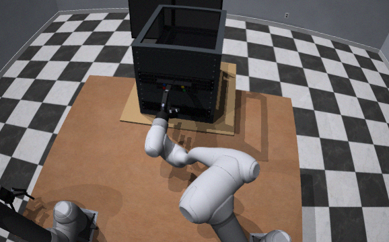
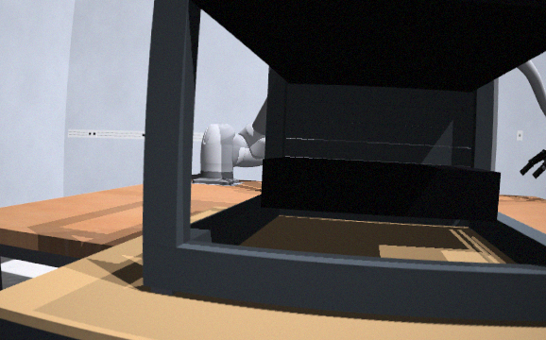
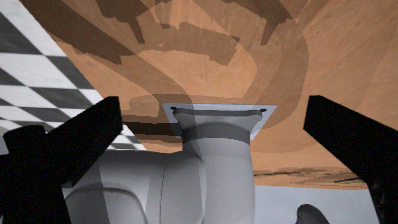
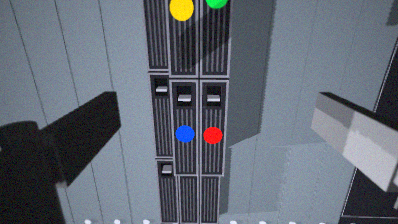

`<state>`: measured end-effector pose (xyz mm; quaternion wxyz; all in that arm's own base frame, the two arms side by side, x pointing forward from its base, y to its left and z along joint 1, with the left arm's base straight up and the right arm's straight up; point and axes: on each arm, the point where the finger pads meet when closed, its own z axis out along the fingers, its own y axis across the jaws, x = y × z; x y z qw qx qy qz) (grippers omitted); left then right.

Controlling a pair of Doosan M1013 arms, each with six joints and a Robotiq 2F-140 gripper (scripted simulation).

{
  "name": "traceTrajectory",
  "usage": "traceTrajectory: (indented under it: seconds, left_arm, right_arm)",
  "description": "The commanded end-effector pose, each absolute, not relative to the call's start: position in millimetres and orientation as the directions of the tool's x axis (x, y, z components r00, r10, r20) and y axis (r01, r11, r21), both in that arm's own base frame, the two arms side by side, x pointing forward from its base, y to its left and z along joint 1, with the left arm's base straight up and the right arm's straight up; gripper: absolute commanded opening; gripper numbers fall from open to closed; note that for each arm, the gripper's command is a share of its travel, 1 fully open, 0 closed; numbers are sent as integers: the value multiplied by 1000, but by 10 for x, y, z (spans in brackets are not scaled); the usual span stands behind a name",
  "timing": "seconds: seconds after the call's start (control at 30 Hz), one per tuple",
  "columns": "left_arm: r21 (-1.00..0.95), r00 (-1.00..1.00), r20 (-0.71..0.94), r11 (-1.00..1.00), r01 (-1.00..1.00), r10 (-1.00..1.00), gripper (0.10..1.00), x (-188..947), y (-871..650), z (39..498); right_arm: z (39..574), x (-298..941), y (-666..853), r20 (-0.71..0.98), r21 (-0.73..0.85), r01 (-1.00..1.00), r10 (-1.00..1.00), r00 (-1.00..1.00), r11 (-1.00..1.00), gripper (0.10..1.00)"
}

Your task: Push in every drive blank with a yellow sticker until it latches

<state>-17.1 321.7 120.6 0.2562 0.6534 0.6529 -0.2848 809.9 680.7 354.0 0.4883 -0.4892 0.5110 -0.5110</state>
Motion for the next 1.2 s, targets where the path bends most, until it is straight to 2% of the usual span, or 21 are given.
traceTrajectory:
  seconds: [0.0, 1.17]
  left_arm:
    - [-38, -15, -706, -16, 999, 708, 1000, -172, 3220, 1210]
    - [-38, -15, -706, -16, 999, 708, 1000, -172, 3220, 1210]
  right_arm:
    - [3560, 8132, 6950, 0, -1000, 0, -999, -46, 0, 1000]
    - [3561, 8186, 7292, 0, -1000, 0, -999, -46, 0, 1000]
